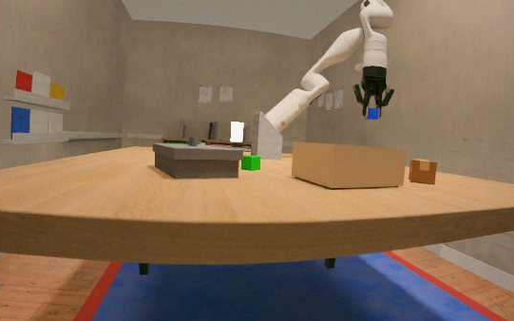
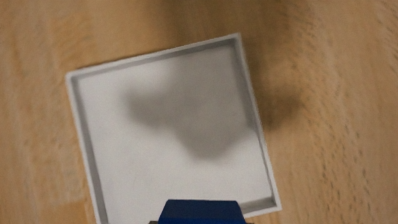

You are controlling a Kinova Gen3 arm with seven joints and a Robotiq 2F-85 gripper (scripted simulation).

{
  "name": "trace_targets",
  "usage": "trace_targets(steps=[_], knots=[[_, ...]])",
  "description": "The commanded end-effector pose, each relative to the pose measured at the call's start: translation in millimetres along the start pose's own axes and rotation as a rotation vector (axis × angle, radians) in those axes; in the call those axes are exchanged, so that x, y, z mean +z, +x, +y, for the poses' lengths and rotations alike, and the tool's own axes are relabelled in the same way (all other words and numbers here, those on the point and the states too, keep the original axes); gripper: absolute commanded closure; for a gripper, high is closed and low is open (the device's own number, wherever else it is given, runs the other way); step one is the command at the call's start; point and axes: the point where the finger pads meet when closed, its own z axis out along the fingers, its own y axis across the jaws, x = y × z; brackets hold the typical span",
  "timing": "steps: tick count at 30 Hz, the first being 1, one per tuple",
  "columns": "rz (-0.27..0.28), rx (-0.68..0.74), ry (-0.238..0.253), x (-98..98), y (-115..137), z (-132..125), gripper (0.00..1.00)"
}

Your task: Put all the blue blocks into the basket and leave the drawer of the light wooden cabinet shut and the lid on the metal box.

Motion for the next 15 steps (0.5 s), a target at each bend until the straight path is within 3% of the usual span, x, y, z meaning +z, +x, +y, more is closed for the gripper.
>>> trace_targets(steps=[1,9,15], knots=[[-0.008,0.121,0.0,-1.5,4,2,0.9],[-0.023,0.33,-0.014,-3.6,12,6,0.9],[-0.029,0.401,-0.02,-4.4,15,7,0.9]])
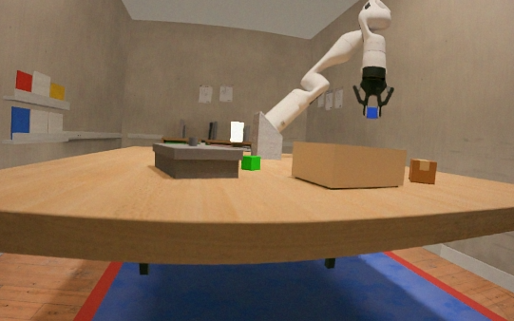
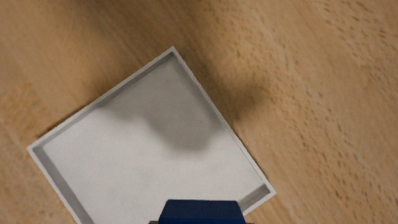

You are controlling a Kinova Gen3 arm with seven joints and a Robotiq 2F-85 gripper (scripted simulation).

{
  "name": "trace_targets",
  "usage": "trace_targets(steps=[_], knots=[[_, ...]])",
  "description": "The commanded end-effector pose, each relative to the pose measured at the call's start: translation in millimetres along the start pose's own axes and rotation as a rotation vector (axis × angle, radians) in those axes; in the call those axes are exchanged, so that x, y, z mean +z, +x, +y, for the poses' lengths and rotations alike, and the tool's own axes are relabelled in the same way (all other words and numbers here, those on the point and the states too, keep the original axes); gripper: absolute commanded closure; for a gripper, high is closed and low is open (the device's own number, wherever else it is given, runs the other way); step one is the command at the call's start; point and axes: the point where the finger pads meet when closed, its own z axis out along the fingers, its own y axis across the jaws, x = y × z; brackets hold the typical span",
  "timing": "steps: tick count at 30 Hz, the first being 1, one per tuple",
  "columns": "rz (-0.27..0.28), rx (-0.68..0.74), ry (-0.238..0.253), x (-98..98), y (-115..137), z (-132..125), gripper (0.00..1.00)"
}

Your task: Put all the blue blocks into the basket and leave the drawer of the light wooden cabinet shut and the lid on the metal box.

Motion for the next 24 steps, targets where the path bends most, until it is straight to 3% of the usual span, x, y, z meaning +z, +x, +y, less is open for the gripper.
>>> trace_targets(steps=[1,24], knots=[[-0.005,0.046,-0.003,-1.0,1.4,0.3,0.9],[-0.01,0.133,-0.012,-2.1,4.8,0.9,0.9]])
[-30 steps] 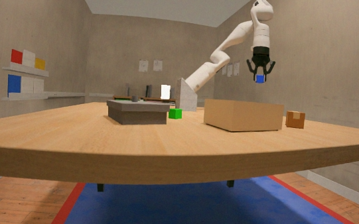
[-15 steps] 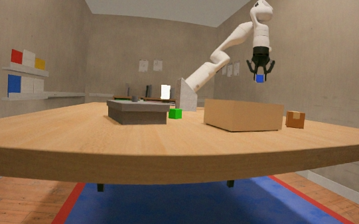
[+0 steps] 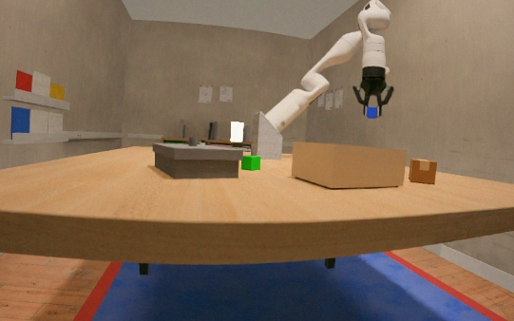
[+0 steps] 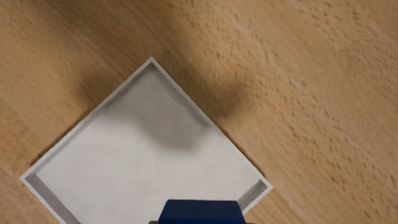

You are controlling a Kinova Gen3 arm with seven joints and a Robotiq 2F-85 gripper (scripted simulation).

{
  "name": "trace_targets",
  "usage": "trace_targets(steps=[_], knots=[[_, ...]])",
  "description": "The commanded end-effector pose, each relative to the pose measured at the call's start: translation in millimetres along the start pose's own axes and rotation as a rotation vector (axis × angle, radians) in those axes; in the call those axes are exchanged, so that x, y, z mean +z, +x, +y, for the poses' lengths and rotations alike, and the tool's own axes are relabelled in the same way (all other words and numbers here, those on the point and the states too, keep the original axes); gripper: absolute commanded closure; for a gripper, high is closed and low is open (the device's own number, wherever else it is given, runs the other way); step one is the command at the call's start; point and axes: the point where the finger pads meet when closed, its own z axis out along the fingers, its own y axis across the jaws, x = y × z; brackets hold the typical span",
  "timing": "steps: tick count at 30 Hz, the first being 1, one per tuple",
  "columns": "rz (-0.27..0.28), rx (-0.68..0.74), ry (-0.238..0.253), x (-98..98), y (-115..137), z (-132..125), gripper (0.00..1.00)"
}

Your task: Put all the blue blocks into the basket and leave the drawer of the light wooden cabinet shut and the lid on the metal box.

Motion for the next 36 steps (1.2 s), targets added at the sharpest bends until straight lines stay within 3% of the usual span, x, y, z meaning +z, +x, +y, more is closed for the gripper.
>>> trace_targets(steps=[1,24,36], knots=[[-0.001,0.0,-0.001,-0.4,0,0,0.9],[0.0,0.016,0.001,8.4,0,0,0.9],[0.0,0.016,0.001,24.3,0,0,0.9]])
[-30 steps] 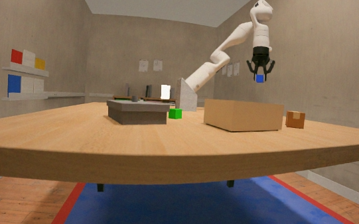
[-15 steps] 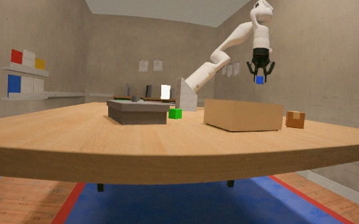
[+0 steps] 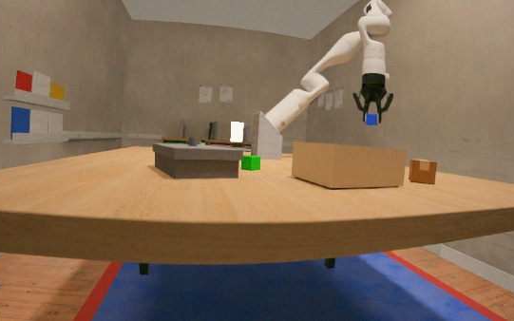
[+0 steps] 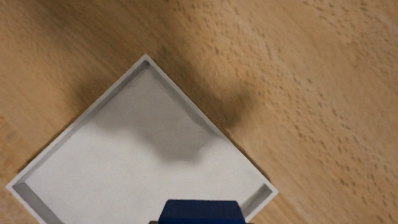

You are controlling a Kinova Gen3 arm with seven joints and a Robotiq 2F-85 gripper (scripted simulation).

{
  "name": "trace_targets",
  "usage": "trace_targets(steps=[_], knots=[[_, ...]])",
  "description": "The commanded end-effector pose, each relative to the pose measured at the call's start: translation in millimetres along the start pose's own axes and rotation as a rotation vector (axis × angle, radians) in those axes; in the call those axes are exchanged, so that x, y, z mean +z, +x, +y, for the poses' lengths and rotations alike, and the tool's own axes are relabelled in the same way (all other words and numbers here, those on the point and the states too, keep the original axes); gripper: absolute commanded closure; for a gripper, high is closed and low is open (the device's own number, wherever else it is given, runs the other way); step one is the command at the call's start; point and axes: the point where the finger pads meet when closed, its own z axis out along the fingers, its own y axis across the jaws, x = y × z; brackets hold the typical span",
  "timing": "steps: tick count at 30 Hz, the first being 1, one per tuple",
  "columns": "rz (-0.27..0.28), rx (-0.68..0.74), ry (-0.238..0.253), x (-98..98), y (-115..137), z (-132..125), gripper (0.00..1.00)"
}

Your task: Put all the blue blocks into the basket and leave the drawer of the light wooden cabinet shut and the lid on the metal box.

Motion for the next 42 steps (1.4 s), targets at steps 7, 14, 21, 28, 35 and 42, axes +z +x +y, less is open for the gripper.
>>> trace_targets(steps=[7,14,21,28,35,42], knots=[[-0.001,0.0,-0.001,11.3,0,0,0.9],[-0.001,0.0,-0.001,26.0,0,0,0.9],[-0.001,0.0,-0.001,40.0,0,0,0.9],[-0.001,0.0,-0.001,54.7,0,1,0.9],[-0.001,0.0,-0.001,71.8,0,1,0.9],[-0.001,0.0,-0.001,83.6,0,1,0.9]])
